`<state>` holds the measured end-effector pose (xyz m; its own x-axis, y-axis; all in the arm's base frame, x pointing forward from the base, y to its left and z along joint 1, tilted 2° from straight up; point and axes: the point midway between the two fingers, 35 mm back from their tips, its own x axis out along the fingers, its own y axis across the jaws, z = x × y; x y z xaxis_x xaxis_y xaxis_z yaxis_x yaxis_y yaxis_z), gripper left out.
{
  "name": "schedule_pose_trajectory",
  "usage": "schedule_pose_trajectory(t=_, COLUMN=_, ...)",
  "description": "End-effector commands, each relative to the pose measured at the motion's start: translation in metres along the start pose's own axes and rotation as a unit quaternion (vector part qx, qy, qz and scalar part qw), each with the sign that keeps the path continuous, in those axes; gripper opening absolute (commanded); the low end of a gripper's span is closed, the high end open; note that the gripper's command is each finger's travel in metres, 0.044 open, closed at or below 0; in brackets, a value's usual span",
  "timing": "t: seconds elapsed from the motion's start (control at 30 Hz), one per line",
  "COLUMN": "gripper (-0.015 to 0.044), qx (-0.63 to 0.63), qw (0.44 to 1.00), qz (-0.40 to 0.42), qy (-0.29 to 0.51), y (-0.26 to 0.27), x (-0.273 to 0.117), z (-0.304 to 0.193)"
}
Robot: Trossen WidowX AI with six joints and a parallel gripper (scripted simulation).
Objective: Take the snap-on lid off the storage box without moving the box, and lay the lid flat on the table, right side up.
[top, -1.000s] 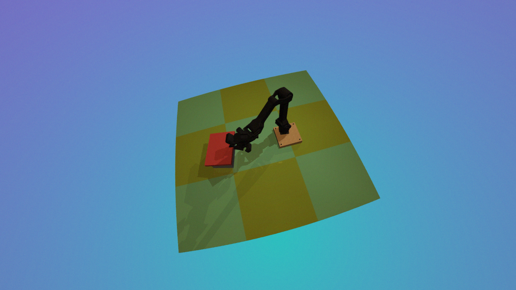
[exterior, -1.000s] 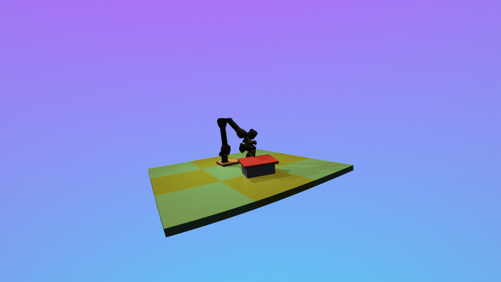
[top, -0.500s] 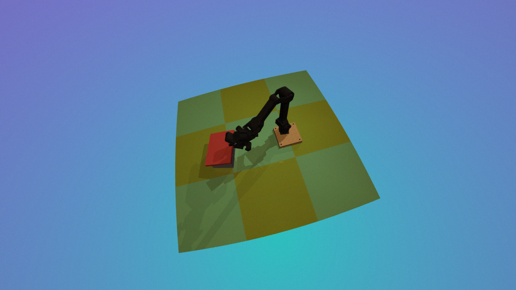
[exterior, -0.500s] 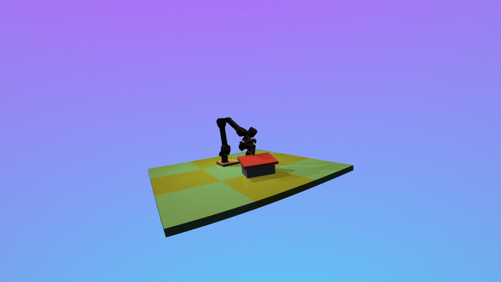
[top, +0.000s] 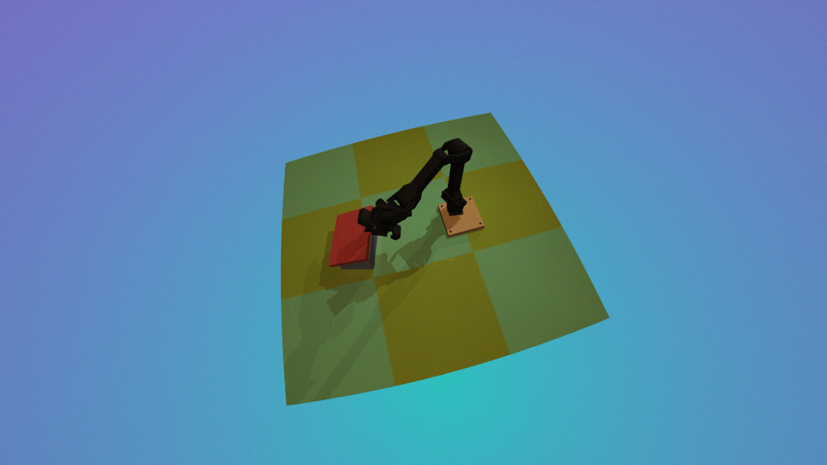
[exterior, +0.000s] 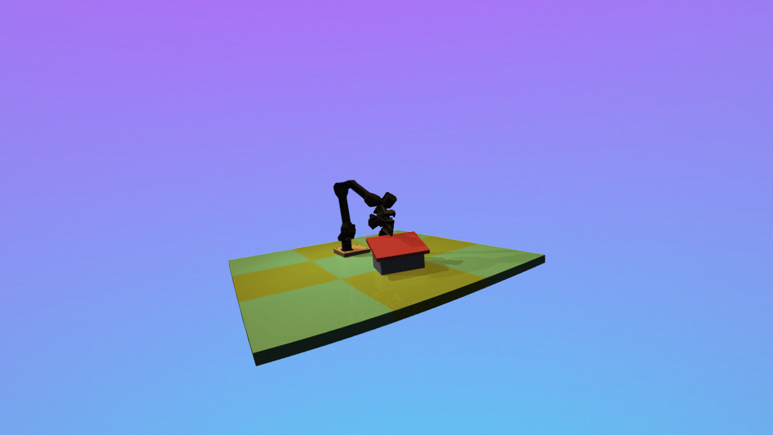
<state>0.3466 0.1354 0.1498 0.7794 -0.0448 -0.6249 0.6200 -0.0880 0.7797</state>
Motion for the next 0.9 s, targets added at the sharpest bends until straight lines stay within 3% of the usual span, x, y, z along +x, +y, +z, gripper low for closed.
schedule_pose_trajectory(t=0.0, gripper=0.0, qx=0.001, qw=1.0, qz=0.006, qy=0.004, y=0.011, x=-0.003, z=-0.002)
schedule_pose_trajectory(t=0.87, gripper=0.0, qx=0.001, qw=1.0, qz=0.007, qy=0.004, y=0.05, x=-0.011, z=-0.002)
